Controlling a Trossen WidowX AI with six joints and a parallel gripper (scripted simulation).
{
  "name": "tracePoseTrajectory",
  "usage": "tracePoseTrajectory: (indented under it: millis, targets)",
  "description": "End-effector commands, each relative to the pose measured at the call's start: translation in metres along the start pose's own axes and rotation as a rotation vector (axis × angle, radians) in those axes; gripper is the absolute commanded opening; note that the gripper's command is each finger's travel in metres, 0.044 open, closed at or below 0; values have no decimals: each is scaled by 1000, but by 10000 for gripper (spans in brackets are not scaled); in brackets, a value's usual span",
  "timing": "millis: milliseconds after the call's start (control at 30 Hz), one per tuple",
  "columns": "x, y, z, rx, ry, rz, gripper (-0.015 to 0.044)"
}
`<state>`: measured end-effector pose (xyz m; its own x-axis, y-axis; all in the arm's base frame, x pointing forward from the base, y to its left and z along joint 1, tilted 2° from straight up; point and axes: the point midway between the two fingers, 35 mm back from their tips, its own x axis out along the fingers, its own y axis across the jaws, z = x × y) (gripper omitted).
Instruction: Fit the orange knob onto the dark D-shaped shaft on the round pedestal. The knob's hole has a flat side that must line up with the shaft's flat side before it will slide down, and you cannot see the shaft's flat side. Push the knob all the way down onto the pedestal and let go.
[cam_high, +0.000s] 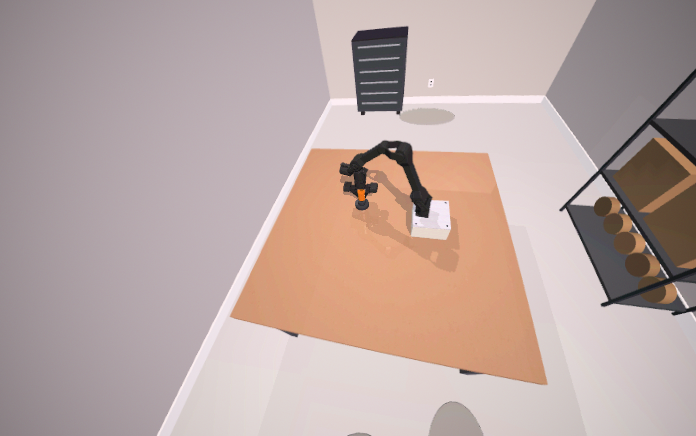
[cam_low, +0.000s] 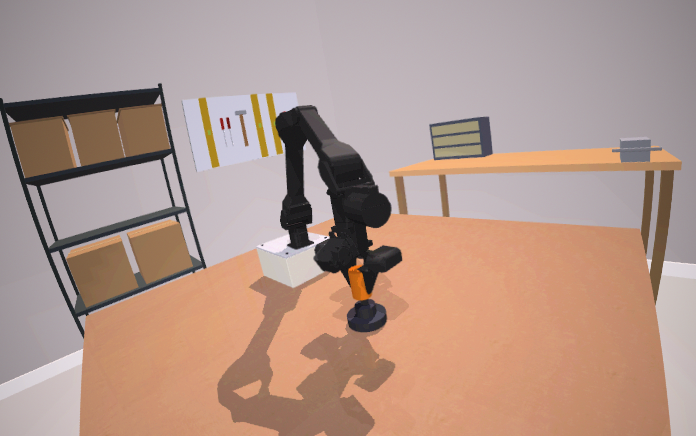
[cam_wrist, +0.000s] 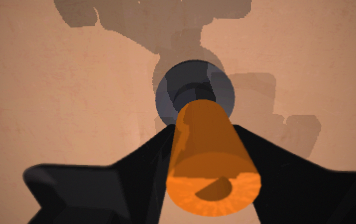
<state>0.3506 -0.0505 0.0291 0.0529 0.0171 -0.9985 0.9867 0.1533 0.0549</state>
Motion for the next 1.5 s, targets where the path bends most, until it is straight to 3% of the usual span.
tracePoseTrajectory:
  millis: [0,1100,1467]
  targets:
    - [-4,3,1,17,-3,10,0]
    - [-2,1,0,17,-3,10,0]
    - [-4,2,0,226,-2,10,0]
